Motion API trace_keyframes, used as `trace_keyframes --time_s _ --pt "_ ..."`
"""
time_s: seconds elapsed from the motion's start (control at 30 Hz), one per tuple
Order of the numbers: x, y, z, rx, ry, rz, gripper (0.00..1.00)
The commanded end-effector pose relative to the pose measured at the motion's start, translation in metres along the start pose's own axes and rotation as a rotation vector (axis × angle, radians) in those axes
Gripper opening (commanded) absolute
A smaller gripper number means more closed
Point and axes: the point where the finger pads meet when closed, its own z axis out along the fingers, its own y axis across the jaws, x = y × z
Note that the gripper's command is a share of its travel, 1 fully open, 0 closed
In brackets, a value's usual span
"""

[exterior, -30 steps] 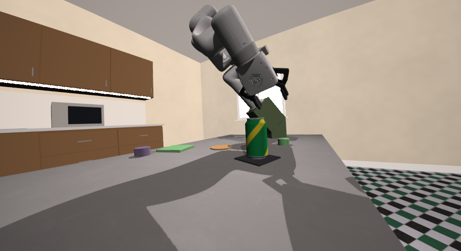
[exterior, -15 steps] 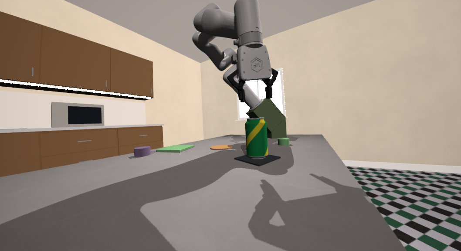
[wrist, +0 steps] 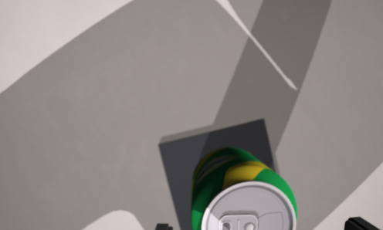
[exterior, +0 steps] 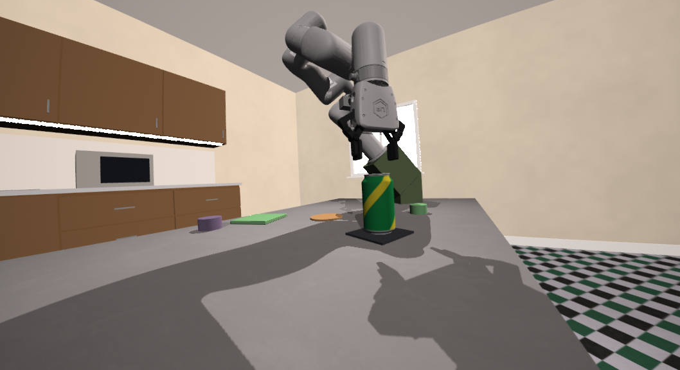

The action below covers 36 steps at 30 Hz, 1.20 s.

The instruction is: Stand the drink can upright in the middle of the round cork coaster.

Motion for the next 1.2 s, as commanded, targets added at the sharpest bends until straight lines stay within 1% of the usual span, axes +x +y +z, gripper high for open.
trace_keyframes --time_s 0.0,0.03,0.07,0.47,0.5,1.17 --pt "0.000 -0.001 0.059 0.003 0.001 0.000 1.00" --pt "0.001 -0.001 0.070 0.002 0.001 0.000 1.00" --pt "0.001 0.000 0.074 0.002 0.001 -0.001 1.00" --pt "0.001 0.000 0.075 0.002 0.001 -0.001 1.00" --pt "0.001 0.000 0.075 0.002 0.001 -0.001 0.00" --pt "0.001 0.000 0.075 0.002 0.001 -0.001 0.00"
